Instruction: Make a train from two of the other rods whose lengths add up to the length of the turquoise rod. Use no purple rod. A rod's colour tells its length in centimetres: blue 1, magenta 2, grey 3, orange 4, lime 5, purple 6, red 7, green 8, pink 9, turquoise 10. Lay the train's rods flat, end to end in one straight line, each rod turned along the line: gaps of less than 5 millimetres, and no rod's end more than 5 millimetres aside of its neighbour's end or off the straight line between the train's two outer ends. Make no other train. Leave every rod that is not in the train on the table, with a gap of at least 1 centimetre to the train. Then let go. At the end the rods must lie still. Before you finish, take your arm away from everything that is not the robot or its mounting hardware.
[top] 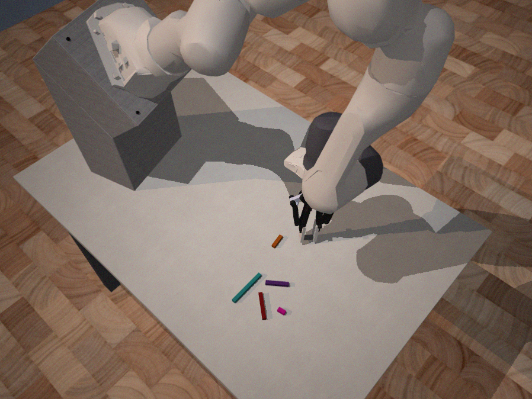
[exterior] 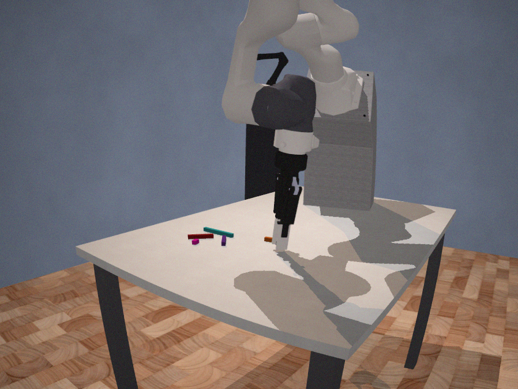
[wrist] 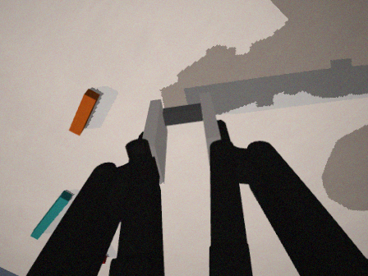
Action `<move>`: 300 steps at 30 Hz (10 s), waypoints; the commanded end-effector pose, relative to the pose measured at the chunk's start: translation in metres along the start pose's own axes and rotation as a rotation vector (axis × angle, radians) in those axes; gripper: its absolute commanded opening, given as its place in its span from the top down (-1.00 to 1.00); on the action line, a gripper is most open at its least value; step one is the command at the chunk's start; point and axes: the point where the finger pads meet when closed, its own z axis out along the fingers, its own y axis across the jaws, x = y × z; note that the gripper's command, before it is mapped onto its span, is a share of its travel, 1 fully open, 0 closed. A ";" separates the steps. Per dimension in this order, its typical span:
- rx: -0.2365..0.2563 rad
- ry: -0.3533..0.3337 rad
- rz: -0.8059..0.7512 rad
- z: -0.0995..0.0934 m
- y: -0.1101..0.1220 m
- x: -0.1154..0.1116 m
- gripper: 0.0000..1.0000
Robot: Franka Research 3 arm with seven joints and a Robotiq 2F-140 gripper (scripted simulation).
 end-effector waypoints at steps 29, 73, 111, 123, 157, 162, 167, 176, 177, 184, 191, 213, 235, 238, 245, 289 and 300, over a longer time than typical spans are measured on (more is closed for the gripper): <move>-0.092 0.072 -0.007 0.011 0.002 0.000 0.68; -0.092 0.072 -0.007 0.011 0.002 0.000 0.49; -0.092 0.072 -0.007 -0.063 -0.005 -0.005 0.44; -0.092 0.072 -0.007 -0.078 -0.006 -0.006 0.44; -0.111 0.037 0.405 -0.081 -0.002 -0.056 -1.00; -0.118 0.029 0.554 -0.082 -0.004 -0.073 -1.00; -0.124 0.024 0.688 -0.083 -0.006 -0.087 -1.00; -0.134 0.018 0.962 -0.083 -0.015 -0.115 -1.00; -0.135 0.018 0.994 -0.083 -0.016 -0.118 -1.00; -0.139 0.019 1.197 -0.082 -0.025 -0.136 -1.00; -0.140 0.025 1.415 -0.081 -0.036 -0.153 -1.00; -0.112 0.061 2.080 -0.069 -0.079 -0.188 -1.00; -0.021 0.110 2.671 -0.050 -0.122 -0.193 -1.00; -0.004 0.116 2.745 -0.047 -0.127 -0.192 -1.00; 0.046 0.131 2.921 -0.039 -0.139 -0.188 -1.00; 0.110 0.144 3.103 -0.031 -0.150 -0.182 0.71; 0.110 0.144 3.103 -0.029 -0.150 -0.182 0.71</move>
